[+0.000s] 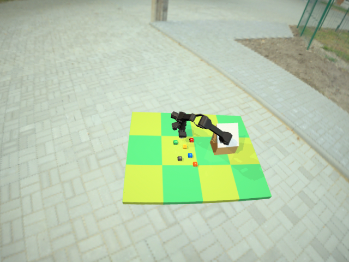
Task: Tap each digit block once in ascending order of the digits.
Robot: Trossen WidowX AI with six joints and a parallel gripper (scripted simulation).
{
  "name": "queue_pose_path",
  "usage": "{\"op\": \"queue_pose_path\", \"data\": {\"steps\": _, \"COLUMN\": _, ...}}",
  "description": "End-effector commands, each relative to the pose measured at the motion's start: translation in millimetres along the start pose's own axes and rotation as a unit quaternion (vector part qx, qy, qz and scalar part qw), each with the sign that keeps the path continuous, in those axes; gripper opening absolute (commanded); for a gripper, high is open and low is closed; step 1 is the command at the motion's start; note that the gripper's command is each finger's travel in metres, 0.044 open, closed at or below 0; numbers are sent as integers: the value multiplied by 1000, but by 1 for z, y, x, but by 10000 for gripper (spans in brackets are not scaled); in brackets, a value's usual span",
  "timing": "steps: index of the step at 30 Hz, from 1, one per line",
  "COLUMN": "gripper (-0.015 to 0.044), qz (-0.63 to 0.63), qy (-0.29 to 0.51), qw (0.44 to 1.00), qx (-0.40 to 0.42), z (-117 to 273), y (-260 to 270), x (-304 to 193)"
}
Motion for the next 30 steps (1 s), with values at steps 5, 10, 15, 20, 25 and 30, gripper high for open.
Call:
{"op": "queue_pose_path", "data": {"steps": 5, "gripper": 20, "qz": -1, "qy": 2, "qw": 1000, "qx": 1, "z": 27, "y": 1, "x": -1}}
{"op": "queue_pose_path", "data": {"steps": 10, "gripper": 20, "qz": -1, "qy": 2, "qw": 1000, "qx": 1, "z": 40, "y": 0, "x": 1}}
{"op": "queue_pose_path", "data": {"steps": 15, "gripper": 20, "qz": -2, "qy": 2, "qw": 1000, "qx": 0, "z": 109, "y": 0, "x": 0}}
{"op": "queue_pose_path", "data": {"steps": 20, "gripper": 20, "qz": -2, "qy": 2, "qw": 1000, "qx": 0, "z": 109, "y": 0, "x": 0}}
{"op": "queue_pose_path", "data": {"steps": 25, "gripper": 20, "qz": -2, "qy": 1, "qw": 1000, "qx": -1, "z": 110, "y": 44, "x": 22}}
{"op": "queue_pose_path", "data": {"steps": 30, "gripper": 20, "qz": -1, "qy": 2, "qw": 1000, "qx": 3, "z": 108, "y": 92, "x": 40}}
Point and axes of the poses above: the point midway between the two fingers, 35 mm back from their tips, its own z axis back along the fingers, its own y axis across the jaws, x = y × z, the point moved 9 cm from there along z, back along the fingers, and after that the axes turned 7 degrees about -z, right-handed, at the moved point
